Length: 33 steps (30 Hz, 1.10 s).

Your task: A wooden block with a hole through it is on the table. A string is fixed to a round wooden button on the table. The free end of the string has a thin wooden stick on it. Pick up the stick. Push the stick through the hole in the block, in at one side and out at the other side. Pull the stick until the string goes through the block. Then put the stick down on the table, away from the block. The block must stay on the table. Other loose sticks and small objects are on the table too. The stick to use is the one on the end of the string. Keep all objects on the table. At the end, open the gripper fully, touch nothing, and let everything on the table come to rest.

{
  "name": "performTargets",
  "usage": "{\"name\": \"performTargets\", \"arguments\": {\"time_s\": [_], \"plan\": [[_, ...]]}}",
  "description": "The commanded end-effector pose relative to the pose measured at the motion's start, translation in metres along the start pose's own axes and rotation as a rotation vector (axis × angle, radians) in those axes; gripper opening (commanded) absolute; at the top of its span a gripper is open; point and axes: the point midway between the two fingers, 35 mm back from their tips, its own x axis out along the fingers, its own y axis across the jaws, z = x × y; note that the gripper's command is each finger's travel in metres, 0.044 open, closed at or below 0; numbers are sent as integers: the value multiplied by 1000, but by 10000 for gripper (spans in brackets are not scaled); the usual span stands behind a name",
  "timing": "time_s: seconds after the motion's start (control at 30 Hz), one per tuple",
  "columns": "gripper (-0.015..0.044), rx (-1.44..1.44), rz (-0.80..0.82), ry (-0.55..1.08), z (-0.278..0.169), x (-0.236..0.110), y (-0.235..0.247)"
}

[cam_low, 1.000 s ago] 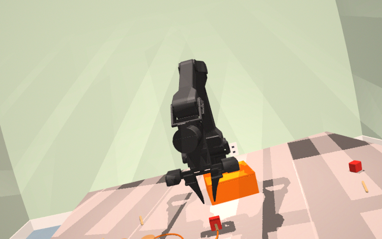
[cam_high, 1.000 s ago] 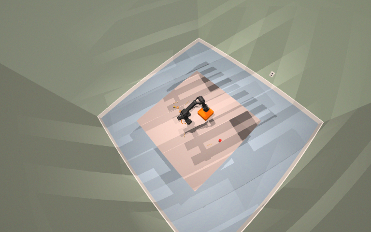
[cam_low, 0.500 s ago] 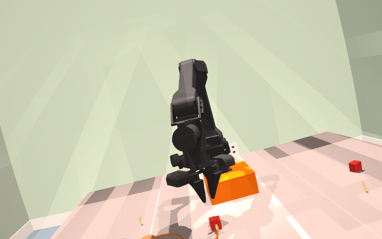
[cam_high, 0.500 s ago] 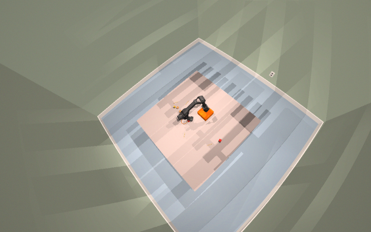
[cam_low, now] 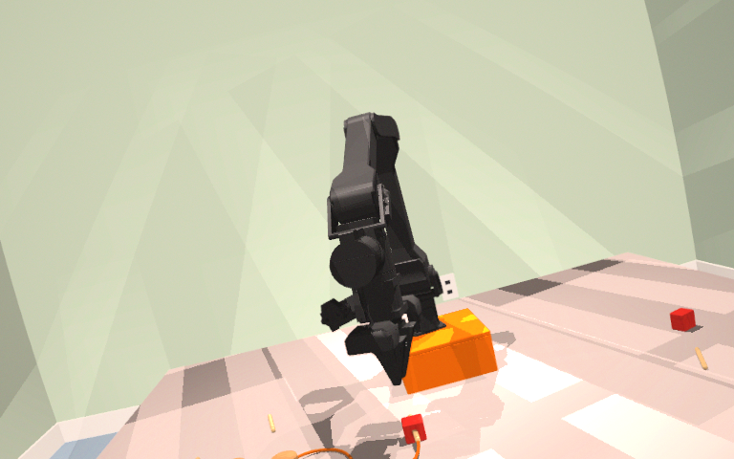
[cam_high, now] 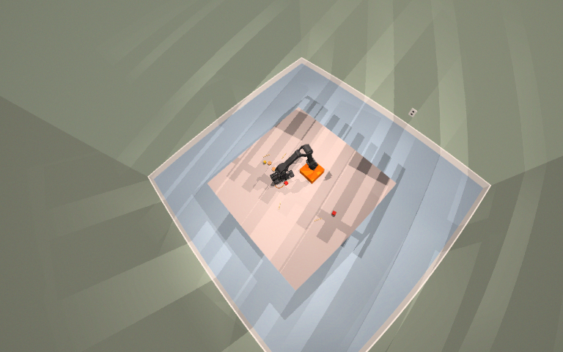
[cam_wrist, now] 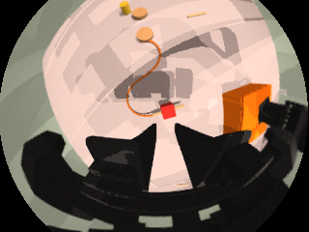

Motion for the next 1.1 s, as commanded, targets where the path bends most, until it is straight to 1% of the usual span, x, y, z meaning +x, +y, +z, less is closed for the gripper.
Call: {"name": "performTargets", "arguments": {"time_s": [0.0, 0.73, 0.8, 1.07], "plan": [[123, -831, -25, 11, 5, 4, -21], [123, -1861, -26, 35, 9, 5, -38], [123, -1901, -25, 36, 9, 5, -38], [123, -1901, -25, 36, 9, 5, -38]]}}
